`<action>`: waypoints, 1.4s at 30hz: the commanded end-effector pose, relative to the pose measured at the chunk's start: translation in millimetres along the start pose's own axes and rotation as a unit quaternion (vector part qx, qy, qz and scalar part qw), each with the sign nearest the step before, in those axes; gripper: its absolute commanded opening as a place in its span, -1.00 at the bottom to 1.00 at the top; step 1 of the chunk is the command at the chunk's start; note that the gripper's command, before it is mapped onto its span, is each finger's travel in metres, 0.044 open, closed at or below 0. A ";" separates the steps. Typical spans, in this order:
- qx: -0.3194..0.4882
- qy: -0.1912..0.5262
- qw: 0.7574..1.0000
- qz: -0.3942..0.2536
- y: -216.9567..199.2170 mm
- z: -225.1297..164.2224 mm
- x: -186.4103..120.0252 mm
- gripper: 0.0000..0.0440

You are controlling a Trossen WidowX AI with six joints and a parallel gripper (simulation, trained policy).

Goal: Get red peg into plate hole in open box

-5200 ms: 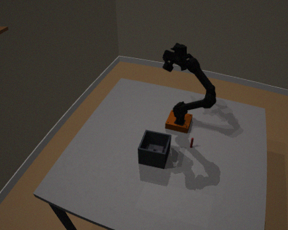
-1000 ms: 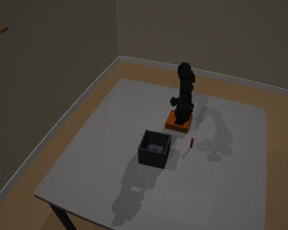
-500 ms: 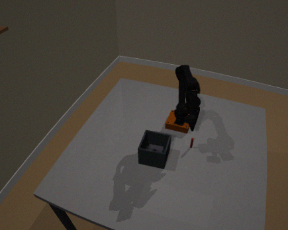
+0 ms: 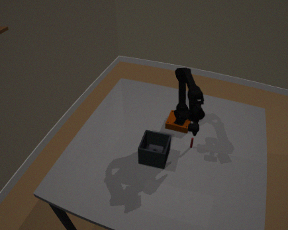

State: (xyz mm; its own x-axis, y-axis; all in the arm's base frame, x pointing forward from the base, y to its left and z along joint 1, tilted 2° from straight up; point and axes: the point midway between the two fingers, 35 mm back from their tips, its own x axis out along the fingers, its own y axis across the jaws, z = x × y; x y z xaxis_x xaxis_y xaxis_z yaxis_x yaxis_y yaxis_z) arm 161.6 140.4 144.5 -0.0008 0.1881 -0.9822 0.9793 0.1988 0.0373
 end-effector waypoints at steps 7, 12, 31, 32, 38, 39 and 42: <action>-0.033 -0.029 0.997 -0.056 -15.7 6.5 32.1 1.00; -0.040 -0.041 0.996 -0.070 -19.7 12.8 49.6 1.00; -0.033 -0.071 0.994 -0.070 -23.9 34.7 109.9 0.86; -0.033 -0.071 0.995 -0.069 -23.4 34.8 112.3 0.79; -0.039 -0.068 0.995 -0.063 -18.0 33.1 124.8 0.11; -0.041 -0.067 0.995 -0.062 -16.9 32.5 126.4 0.00; -0.048 -0.065 0.995 -0.060 -13.7 30.7 130.5 -0.35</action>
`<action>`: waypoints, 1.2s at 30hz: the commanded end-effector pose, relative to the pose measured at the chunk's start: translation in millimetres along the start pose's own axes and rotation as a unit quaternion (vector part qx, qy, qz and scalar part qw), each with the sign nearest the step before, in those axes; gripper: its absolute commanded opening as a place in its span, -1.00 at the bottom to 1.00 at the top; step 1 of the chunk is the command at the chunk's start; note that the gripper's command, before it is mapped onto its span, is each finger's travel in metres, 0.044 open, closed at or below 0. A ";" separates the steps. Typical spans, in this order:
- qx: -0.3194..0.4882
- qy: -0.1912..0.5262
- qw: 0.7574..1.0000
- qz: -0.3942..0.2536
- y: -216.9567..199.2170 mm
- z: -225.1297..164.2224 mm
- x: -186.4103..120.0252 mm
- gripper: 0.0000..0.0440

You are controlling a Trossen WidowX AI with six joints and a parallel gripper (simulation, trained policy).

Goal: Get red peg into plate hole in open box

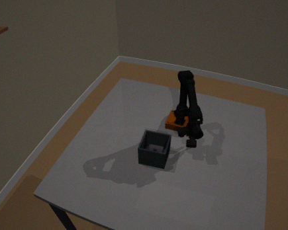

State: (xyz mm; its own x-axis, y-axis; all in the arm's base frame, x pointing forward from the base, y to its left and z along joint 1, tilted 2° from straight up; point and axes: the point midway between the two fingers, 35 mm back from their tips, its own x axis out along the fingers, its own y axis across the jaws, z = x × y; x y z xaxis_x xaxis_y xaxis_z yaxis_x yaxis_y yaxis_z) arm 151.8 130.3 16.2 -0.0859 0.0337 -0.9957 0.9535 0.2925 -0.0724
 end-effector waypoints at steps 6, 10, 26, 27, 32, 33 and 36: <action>-0.022 0.004 1.000 0.009 11.3 -5.5 8.0 -1.00; -0.021 0.014 0.999 0.025 18.1 -9.3 -0.6 -1.00; -0.015 0.056 0.992 0.109 45.0 -18.7 -57.8 -1.00; -0.016 0.057 0.992 0.115 46.6 -18.4 -62.5 -1.00; -0.021 0.056 0.988 0.145 54.5 -14.2 -86.4 -1.00; -0.022 0.055 0.987 0.150 55.9 -12.7 -91.2 -1.00; -0.026 0.050 0.984 0.167 59.1 -6.6 -105.6 -1.00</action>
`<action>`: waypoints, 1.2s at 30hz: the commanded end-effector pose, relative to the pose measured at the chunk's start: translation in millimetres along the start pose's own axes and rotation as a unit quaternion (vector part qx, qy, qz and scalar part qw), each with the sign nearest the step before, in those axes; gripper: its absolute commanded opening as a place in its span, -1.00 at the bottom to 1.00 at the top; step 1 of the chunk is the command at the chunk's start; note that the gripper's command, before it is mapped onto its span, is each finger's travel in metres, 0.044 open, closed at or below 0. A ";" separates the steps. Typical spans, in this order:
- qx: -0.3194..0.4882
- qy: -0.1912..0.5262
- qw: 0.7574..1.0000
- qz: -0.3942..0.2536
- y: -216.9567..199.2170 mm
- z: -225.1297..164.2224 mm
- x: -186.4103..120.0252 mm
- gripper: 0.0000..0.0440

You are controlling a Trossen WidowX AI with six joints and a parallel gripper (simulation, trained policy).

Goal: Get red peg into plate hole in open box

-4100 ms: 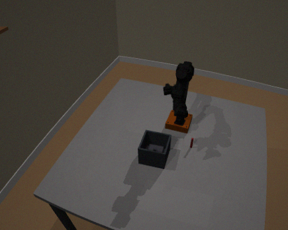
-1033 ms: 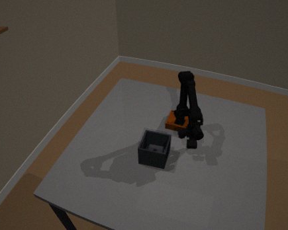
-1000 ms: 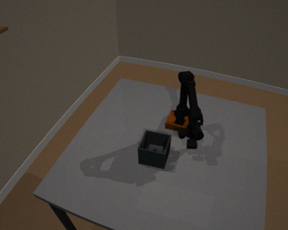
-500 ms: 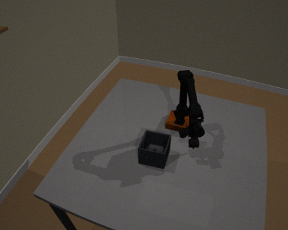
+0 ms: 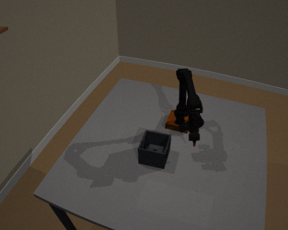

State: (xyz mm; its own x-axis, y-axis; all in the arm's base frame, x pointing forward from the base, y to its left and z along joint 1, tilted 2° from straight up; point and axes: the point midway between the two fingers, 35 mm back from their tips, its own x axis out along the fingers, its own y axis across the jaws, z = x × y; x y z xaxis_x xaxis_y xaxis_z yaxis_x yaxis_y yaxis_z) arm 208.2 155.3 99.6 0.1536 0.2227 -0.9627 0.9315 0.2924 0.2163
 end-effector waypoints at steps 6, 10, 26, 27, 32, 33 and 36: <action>-0.015 -0.019 0.998 0.050 21.0 17.5 -44.9 -1.00; -0.015 -0.035 0.997 0.062 27.4 29.8 -61.1 -1.00; 0.006 -0.098 0.993 0.060 32.4 88.0 -89.9 -1.00; 0.007 -0.100 0.993 0.058 31.9 91.3 -90.3 -1.00; 0.016 -0.111 0.993 0.046 29.8 107.2 -91.3 -1.00; 0.018 -0.112 0.993 0.043 29.5 110.1 -91.4 -1.00; 0.023 -0.116 0.992 0.036 28.9 118.7 -91.3 -1.00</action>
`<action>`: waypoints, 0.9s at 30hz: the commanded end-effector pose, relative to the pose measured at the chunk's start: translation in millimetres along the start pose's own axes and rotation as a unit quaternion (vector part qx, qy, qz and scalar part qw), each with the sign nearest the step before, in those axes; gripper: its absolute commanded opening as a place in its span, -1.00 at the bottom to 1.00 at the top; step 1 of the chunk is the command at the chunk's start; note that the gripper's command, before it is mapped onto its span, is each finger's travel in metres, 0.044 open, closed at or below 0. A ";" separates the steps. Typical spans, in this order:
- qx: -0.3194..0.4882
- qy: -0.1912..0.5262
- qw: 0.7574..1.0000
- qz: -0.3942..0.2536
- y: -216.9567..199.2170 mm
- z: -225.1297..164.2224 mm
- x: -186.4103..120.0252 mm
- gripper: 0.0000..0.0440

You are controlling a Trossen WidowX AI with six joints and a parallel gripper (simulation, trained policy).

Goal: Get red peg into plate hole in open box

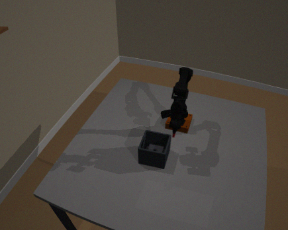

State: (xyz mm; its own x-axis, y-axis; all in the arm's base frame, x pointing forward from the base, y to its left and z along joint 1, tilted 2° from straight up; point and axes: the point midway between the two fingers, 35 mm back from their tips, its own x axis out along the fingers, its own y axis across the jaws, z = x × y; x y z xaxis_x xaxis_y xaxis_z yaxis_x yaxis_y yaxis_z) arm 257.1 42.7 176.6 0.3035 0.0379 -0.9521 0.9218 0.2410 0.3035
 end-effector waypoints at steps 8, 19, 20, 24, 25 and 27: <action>0.009 -0.012 0.999 -0.029 -0.1 30.1 8.9 -1.00; 0.016 -0.011 0.999 -0.050 1.1 53.5 20.7 -1.00; 0.016 -0.010 0.998 -0.052 1.3 55.5 21.9 -1.00; 0.017 -0.009 0.998 -0.058 1.5 63.4 28.1 -1.00; 0.018 -0.009 0.998 -0.060 1.4 65.5 30.1 -1.00; 0.018 -0.009 0.998 -0.064 0.9 69.5 34.5 -1.00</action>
State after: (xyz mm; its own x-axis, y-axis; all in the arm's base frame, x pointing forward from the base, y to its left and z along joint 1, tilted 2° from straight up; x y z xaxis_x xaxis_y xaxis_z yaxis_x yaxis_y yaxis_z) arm 281.2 -17.1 153.6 0.2014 -0.0100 -0.9795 0.9595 0.2031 0.1953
